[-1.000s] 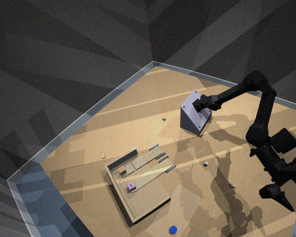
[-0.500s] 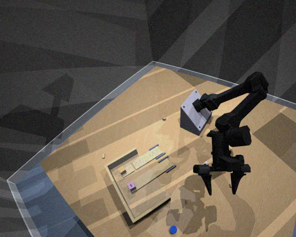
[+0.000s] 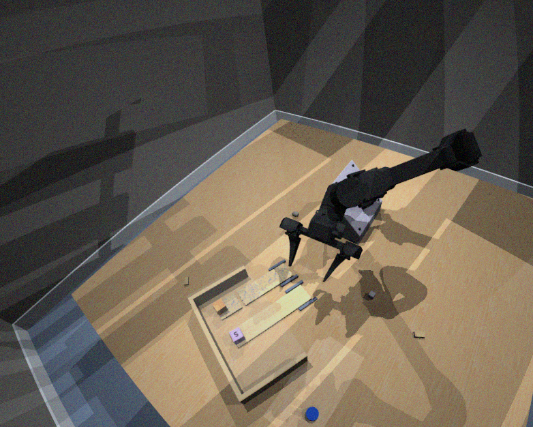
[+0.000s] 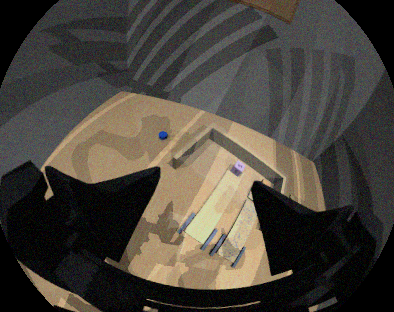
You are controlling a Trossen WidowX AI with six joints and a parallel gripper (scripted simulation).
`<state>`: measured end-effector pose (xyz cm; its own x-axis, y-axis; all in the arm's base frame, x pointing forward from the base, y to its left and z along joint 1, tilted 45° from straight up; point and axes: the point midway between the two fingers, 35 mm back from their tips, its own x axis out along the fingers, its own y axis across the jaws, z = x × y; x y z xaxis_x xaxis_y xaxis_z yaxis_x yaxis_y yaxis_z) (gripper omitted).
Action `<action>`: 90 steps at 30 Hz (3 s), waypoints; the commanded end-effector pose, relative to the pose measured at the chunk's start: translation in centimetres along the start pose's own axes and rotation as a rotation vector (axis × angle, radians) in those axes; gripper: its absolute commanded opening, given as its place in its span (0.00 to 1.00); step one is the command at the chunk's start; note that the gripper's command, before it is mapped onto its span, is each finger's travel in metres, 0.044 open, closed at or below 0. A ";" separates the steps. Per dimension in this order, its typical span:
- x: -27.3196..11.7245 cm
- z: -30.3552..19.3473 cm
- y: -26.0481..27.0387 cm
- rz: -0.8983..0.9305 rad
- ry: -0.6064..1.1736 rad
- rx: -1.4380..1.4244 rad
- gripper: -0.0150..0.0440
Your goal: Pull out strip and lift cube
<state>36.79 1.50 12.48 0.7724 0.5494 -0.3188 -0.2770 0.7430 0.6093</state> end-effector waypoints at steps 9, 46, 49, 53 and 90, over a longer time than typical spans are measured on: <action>-4.7 -5.6 -5.6 -0.103 0.045 0.199 0.93; 6.2 -8.9 -4.7 -0.132 0.821 0.469 0.25; 7.1 -10.0 -3.6 -0.142 0.960 0.494 0.25; 7.3 -10.3 -3.3 -0.144 0.993 0.500 0.25; 9.6 -14.0 -2.7 -0.144 0.992 0.500 0.25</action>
<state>37.36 9.57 -1.74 -0.0738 0.6945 -0.7157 0.2025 0.7131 0.6711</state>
